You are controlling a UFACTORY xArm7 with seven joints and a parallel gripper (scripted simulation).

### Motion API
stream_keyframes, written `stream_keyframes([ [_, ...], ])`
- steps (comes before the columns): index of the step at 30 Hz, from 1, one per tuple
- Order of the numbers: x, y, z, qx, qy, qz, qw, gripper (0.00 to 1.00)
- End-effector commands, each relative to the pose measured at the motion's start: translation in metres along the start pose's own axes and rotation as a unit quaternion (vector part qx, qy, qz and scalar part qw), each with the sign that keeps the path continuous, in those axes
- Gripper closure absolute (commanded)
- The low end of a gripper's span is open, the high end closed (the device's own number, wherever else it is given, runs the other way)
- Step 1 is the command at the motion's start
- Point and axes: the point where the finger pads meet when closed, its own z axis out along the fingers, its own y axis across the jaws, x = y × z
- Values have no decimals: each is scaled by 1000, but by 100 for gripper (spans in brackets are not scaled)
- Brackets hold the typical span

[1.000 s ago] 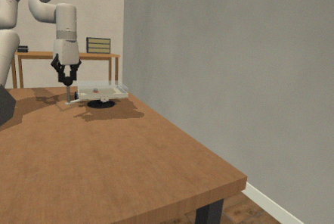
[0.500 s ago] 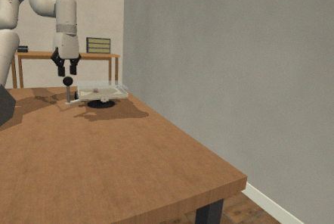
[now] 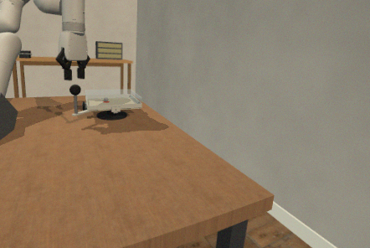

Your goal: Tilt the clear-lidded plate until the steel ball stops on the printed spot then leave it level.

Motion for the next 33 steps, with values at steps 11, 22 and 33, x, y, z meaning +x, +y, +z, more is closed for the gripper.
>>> stream_keyframes([
  [11, 1, 0, -3, 0, 1, 0, 1000, 0],
  [22, 1, 0, -3, 0, 1, 0, 1000, 0],
  [33, 1, 0, -3, 0, 1, 0, 1000, 0],
])
